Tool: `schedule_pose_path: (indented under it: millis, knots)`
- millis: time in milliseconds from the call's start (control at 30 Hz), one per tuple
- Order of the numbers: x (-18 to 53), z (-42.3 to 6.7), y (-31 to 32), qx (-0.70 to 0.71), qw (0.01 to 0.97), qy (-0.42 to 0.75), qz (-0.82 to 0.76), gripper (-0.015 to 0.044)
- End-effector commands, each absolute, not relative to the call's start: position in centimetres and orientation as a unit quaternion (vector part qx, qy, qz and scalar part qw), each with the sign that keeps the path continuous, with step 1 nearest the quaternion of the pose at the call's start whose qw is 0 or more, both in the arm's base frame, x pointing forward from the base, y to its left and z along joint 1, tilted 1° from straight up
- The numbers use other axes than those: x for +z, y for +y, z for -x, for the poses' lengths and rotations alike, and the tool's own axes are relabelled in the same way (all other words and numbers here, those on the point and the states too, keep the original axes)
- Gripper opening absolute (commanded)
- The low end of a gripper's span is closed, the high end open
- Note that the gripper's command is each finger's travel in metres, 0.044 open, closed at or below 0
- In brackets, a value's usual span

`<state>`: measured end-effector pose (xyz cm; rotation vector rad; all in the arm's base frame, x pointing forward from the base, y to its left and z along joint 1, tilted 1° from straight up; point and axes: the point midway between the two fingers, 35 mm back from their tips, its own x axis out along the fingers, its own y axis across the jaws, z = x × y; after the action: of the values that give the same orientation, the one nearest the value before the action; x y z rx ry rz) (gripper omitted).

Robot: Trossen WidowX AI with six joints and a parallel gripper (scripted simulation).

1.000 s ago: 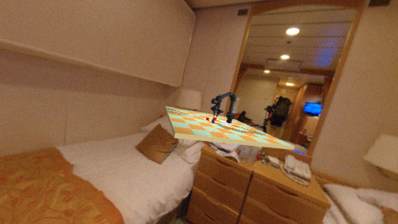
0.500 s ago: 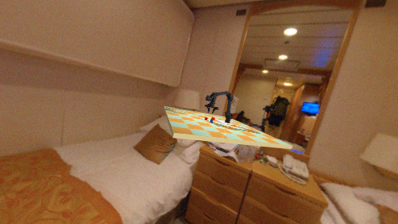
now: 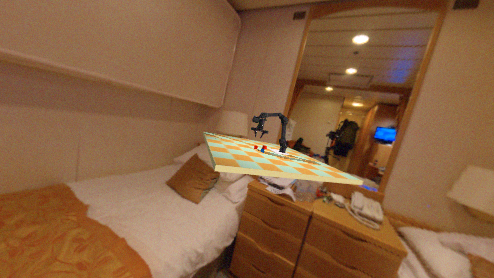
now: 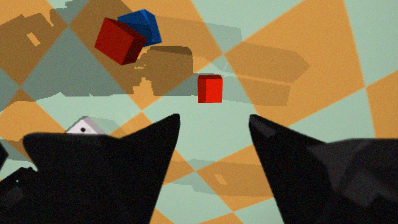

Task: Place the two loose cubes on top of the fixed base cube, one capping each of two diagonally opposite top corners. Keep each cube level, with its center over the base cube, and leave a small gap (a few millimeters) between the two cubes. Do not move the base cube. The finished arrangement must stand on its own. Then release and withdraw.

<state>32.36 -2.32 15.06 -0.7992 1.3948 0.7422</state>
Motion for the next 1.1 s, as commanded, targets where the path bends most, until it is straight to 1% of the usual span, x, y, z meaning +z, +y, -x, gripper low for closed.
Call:
schedule_pose_path:
  millis: [0,167,1067]
  knots:
    - [12.8,-32.4,-2.5,0.328,0.628,0.612,0.351,0.0265]
    - [9.5,-32.3,-2.5,0.328,0.628,0.612,0.351,0.0265]
    - [5.5,-32.5,-2.6,0.328,0.628,0.612,0.351,0.0265]
